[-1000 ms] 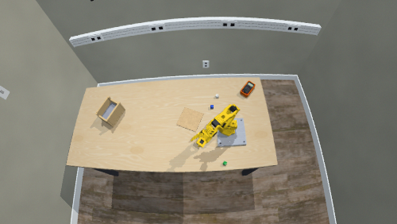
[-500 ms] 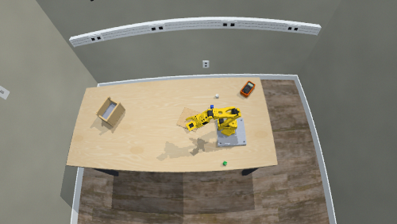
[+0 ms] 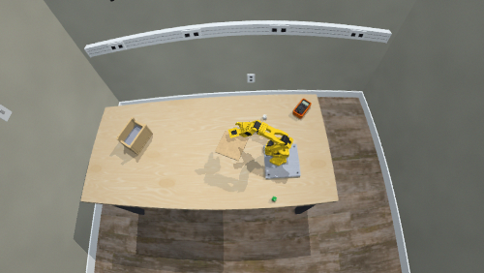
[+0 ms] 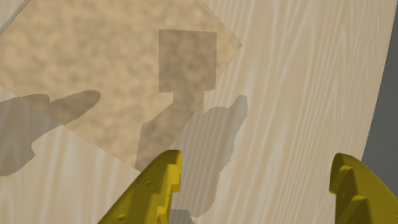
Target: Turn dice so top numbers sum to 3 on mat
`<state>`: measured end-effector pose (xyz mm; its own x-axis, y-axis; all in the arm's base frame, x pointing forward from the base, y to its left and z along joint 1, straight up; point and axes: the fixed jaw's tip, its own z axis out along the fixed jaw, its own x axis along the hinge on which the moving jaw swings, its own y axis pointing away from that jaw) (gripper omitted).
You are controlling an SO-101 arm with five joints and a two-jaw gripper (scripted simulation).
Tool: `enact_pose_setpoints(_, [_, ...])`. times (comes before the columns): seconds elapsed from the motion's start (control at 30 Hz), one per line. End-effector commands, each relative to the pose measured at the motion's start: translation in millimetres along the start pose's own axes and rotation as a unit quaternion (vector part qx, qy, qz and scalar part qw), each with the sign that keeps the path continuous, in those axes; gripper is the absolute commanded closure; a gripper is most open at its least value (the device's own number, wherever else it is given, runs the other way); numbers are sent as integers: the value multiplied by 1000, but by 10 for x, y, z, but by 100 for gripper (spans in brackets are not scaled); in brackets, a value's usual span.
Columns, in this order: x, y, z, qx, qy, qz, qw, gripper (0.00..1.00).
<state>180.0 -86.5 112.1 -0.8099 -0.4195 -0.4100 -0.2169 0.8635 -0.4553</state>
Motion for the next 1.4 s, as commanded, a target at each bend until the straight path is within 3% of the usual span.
enact_pose_setpoints(0.0, [243, -212, -38, 19, 47, 27, 998, 72])
enact_pose_setpoints(0.43, [782, -431, -194, 38, 135, 95, 986, 72])
enact_pose_setpoints(0.67, [974, -469, -275, 41, 165, 121, 978, 72])
enact_pose_setpoints(1.37, [1079, -480, -323, 41, 181, 136, 973, 72])
